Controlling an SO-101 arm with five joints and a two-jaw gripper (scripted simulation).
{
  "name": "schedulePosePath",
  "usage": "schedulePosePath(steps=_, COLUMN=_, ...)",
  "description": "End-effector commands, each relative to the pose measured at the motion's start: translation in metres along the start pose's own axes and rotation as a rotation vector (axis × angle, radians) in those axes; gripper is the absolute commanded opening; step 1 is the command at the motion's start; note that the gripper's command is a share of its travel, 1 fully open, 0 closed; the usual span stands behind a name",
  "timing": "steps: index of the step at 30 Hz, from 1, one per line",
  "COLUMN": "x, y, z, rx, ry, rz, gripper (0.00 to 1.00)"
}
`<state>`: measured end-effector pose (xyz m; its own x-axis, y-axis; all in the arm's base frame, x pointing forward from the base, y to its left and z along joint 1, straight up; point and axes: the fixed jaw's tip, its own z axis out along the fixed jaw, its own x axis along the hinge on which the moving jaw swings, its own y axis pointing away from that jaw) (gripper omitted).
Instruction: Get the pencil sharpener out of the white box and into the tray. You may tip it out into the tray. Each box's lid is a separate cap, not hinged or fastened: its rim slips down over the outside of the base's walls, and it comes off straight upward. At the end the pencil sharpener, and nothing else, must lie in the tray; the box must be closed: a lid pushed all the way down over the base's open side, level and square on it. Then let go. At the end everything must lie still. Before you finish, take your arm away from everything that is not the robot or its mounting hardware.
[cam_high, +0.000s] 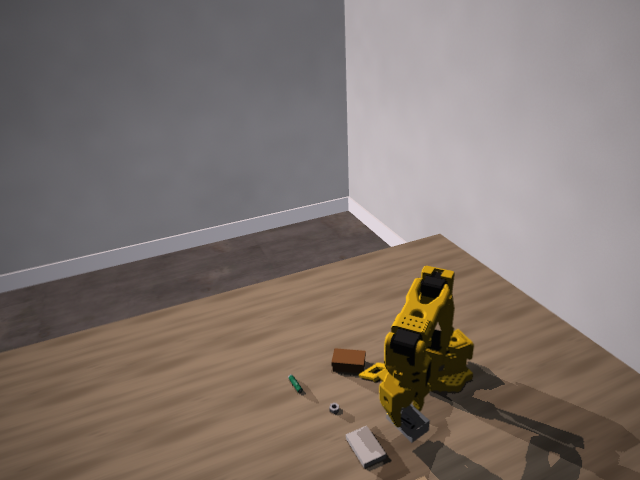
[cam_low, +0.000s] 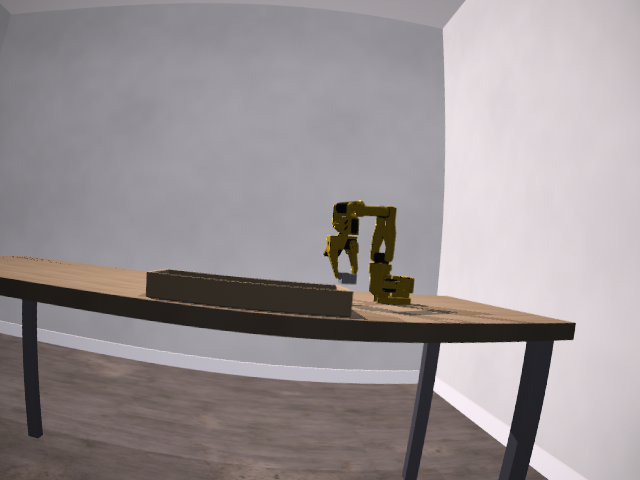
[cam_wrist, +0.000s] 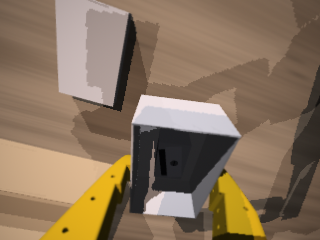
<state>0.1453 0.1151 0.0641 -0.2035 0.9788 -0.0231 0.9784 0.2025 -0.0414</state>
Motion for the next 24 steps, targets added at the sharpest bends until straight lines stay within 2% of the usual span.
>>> schedulePosePath(steps=1, x=0.0031, y=0.0018, z=-0.0066, rx=-0.041, ry=0.023, rz=0.001, gripper=0.21)
schedulePosePath(steps=15, x=0.0046, y=0.0051, z=-0.0071, rx=-0.039, ry=0.027, rz=0.206, gripper=0.21)
schedulePosePath(steps=24, x=0.0074, y=0.0098, z=-0.0076, rx=-0.034, ry=0.034, rz=0.556, gripper=0.21)
